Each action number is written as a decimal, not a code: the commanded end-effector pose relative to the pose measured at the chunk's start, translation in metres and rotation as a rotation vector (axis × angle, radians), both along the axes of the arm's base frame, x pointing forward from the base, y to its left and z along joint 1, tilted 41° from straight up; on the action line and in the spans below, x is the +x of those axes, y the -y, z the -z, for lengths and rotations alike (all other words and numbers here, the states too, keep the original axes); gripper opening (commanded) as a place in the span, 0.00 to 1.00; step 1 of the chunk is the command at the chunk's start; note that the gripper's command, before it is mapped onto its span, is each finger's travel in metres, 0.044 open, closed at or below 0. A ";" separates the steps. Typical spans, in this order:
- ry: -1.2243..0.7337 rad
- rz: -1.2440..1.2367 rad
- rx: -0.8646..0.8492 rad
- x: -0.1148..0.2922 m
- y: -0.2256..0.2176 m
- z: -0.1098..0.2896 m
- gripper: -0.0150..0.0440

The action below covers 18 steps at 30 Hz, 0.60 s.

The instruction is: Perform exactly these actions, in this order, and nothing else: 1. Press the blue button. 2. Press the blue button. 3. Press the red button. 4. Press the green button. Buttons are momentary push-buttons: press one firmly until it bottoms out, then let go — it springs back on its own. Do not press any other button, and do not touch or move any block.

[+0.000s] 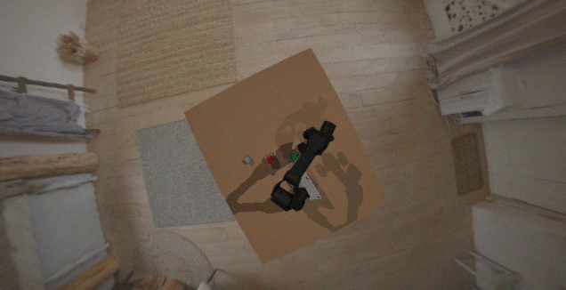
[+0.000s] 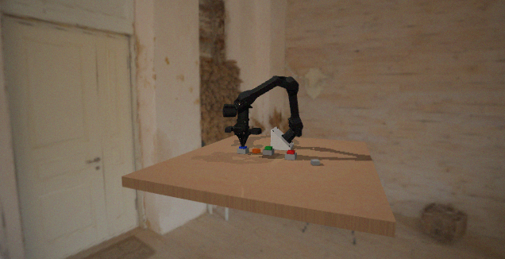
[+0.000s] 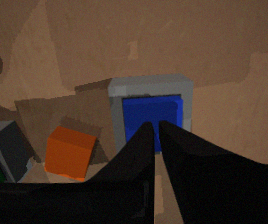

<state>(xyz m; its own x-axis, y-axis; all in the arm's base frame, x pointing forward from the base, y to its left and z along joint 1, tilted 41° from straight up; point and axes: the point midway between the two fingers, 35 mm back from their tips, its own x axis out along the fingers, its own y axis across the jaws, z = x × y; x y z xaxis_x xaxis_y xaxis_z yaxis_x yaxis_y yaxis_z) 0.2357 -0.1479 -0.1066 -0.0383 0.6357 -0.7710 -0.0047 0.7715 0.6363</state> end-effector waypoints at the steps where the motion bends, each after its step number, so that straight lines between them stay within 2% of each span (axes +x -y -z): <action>1: 0.000 0.005 0.003 0.000 -0.002 0.002 0.29; 18: 0.000 0.001 0.001 0.000 0.006 -0.007 0.29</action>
<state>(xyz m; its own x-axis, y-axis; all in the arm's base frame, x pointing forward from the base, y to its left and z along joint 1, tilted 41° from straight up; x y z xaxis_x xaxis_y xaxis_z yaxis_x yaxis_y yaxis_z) 0.2358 -0.1476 -0.1070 -0.0377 0.6361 -0.7707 -0.0036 0.7711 0.6367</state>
